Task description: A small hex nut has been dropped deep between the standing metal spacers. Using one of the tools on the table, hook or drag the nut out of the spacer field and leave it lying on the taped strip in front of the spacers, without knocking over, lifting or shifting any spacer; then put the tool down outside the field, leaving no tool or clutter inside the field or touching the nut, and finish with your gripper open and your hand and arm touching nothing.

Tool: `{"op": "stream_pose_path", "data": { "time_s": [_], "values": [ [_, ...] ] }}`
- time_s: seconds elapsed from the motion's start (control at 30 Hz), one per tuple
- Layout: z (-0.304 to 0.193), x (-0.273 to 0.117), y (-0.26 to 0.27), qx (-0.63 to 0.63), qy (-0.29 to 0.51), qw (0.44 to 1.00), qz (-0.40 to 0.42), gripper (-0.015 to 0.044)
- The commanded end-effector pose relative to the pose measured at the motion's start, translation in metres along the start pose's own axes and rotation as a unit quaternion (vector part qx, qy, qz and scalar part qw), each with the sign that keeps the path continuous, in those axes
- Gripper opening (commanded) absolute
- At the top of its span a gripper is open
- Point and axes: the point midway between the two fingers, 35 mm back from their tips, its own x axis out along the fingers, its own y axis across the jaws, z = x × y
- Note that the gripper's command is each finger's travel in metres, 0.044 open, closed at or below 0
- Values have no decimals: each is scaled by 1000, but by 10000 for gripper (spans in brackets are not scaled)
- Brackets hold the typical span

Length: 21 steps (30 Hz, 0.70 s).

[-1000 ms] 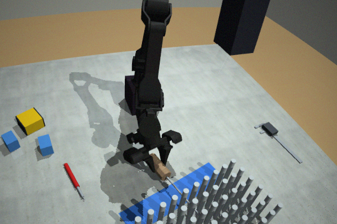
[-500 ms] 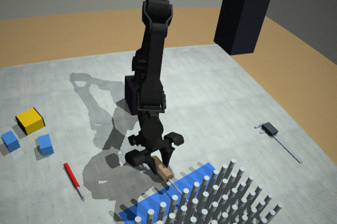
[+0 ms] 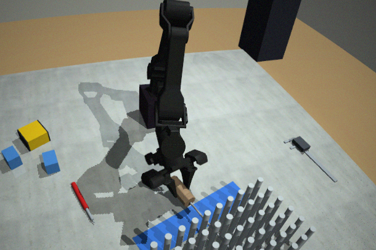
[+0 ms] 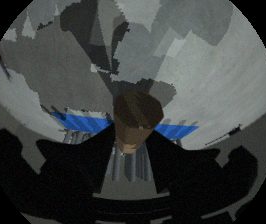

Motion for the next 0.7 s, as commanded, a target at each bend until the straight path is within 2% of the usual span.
{"op": "stream_pose_path", "data": {
  "time_s": [0.0,0.67],
  "values": [
    [-3,1,1,1,1,1000,1,0],
    [-15,7,1,1,2,1000,1,0]
  ]
}}
